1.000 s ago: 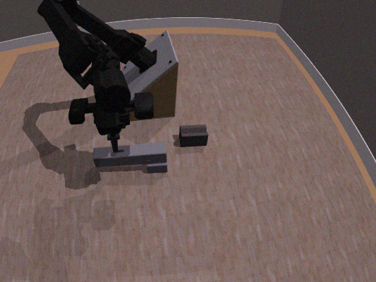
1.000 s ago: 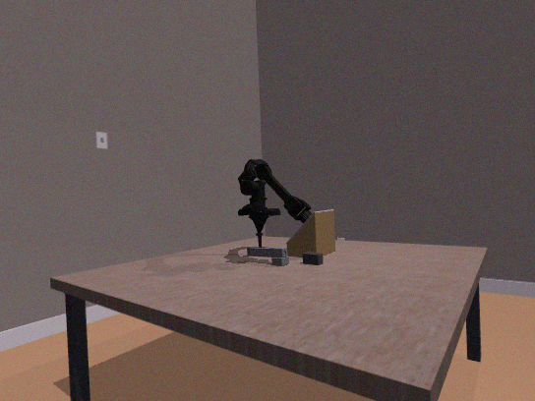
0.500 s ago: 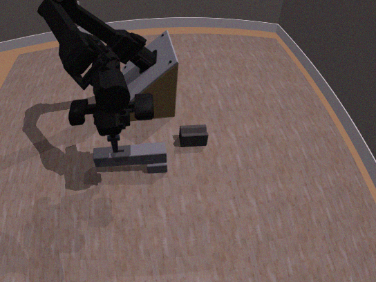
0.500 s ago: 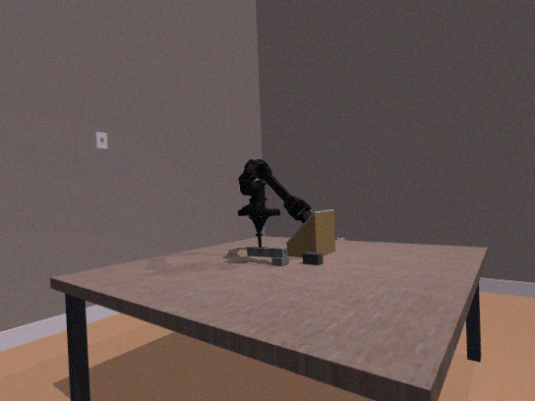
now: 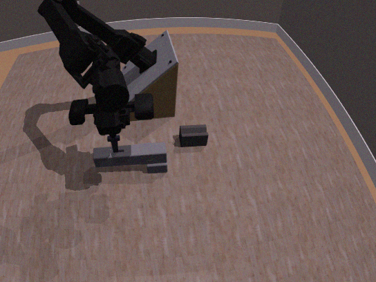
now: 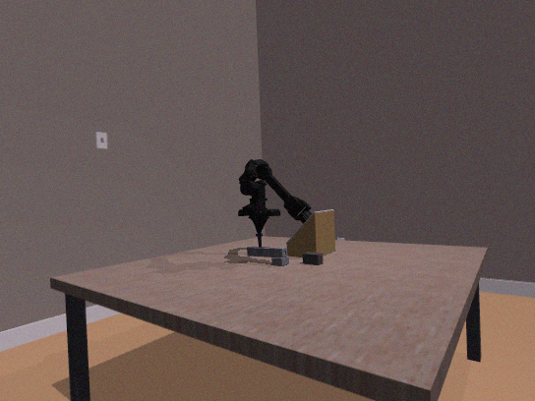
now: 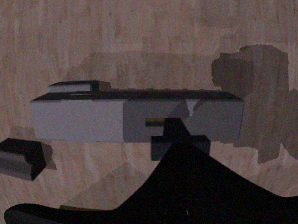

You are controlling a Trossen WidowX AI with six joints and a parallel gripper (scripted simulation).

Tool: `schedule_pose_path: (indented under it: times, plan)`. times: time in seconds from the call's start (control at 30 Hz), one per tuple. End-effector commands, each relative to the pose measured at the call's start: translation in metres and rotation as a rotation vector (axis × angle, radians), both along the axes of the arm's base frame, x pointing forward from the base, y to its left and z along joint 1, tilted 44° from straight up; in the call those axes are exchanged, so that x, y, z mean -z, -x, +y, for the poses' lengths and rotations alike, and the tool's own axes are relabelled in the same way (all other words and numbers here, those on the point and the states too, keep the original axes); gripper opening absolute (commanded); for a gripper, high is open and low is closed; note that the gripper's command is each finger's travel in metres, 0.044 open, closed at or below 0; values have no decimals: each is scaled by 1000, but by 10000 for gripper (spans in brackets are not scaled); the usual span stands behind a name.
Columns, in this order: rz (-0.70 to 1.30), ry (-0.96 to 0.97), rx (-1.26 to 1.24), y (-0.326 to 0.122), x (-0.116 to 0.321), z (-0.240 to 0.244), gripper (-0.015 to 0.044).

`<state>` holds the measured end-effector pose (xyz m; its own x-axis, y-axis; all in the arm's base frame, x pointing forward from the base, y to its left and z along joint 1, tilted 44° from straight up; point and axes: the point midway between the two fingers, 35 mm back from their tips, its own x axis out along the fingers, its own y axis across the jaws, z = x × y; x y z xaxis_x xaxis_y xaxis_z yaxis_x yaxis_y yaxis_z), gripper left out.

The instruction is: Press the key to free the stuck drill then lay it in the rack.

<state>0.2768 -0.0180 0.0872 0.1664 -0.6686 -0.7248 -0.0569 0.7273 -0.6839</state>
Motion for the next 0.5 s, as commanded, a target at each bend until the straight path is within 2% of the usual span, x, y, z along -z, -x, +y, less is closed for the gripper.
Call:
schedule_pose_path:
  times: [0.0,0.47]
  plan:
    - [24,5,23,5,10,-10,0]
    - [24,5,23,5,15,-15,0]
